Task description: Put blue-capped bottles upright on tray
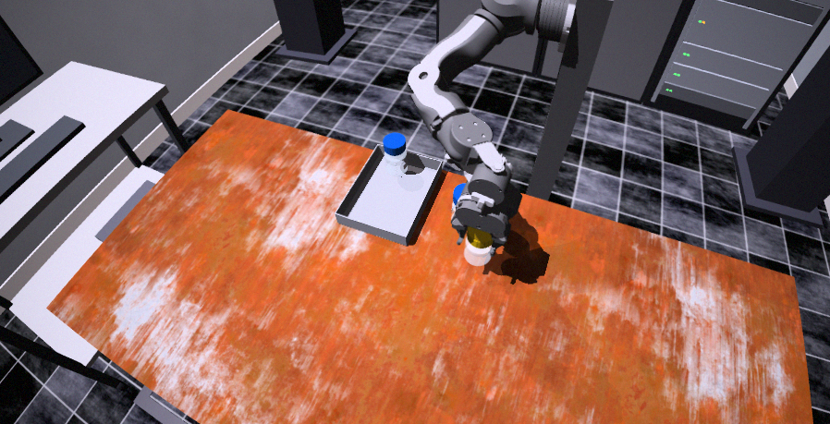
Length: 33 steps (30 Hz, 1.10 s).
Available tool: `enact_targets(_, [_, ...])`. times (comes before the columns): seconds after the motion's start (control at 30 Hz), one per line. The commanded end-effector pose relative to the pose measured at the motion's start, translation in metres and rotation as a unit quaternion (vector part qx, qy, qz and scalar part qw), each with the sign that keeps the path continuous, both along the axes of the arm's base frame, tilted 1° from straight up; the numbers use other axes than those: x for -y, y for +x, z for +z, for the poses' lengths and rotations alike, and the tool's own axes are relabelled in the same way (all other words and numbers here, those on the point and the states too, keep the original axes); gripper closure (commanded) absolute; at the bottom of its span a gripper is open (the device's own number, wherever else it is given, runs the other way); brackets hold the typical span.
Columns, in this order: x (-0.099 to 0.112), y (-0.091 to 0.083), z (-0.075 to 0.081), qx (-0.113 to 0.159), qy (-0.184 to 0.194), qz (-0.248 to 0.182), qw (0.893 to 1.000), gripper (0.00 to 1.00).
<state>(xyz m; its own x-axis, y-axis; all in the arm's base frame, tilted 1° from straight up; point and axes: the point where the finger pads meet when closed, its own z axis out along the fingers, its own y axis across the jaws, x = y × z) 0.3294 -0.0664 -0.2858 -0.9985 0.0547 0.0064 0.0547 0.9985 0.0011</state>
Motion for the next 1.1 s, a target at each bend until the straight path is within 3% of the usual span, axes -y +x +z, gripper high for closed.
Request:
enact_targets(0.0, [-0.002,0.003,-0.005,0.008,0.005,0.005,1.0,1.0])
enact_targets(0.27, [-0.002,0.003,-0.009,0.008,0.006,0.005,1.0,1.0])
enact_targets(0.6, [-0.003,0.004,-0.029,0.009,0.006,0.005,1.0,1.0])
enact_targets(0.83, [-0.003,0.004,-0.029,0.009,0.006,0.005,1.0,1.0])
enact_targets(1.07, [-0.002,0.004,-0.042,0.008,0.004,0.004,1.0,1.0])
